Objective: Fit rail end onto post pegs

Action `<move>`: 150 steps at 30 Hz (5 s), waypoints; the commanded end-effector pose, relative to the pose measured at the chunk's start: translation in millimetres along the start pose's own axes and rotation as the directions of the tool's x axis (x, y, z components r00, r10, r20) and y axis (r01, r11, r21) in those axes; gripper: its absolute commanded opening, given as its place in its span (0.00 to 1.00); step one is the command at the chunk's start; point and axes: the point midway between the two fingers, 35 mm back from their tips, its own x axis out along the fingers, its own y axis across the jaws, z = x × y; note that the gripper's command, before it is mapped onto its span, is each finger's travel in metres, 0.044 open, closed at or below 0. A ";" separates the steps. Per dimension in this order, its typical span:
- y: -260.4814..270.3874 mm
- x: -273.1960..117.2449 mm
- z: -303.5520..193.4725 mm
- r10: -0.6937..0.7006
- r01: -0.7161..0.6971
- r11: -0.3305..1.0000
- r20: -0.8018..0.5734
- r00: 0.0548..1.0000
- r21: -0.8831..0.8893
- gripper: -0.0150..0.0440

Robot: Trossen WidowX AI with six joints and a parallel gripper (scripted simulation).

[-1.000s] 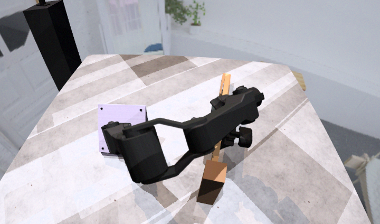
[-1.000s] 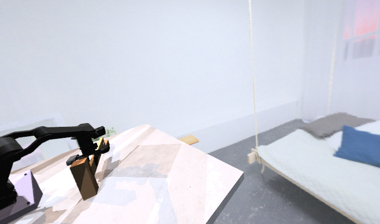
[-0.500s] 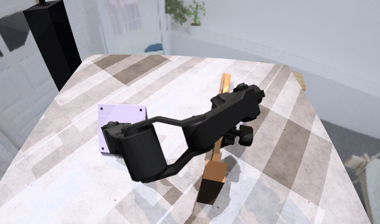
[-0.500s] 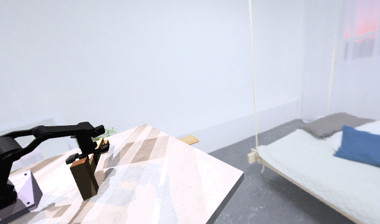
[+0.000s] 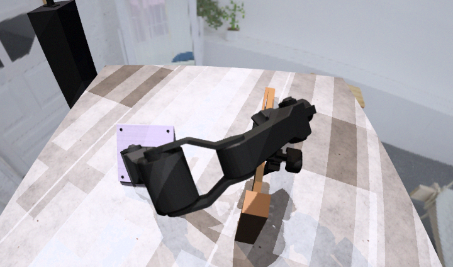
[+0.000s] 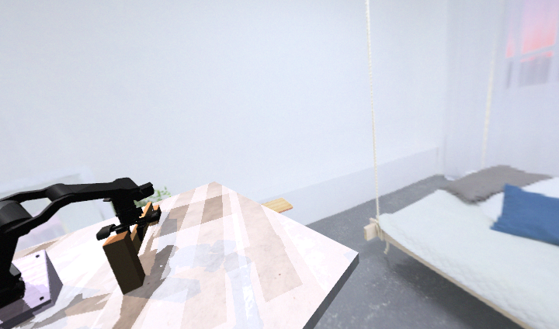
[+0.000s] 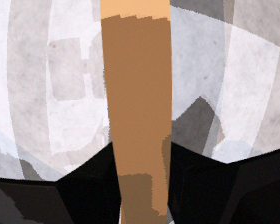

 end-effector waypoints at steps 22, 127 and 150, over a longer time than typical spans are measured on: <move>0.9 -0.8 3.3 0.000 0.000 1.000 0.017 1.000 0.000 0.25; 0.5 1.5 -23.2 0.000 0.000 1.000 0.015 1.000 0.000 0.25; 0.4 1.0 -30.4 0.000 0.000 1.000 0.015 1.000 0.000 0.25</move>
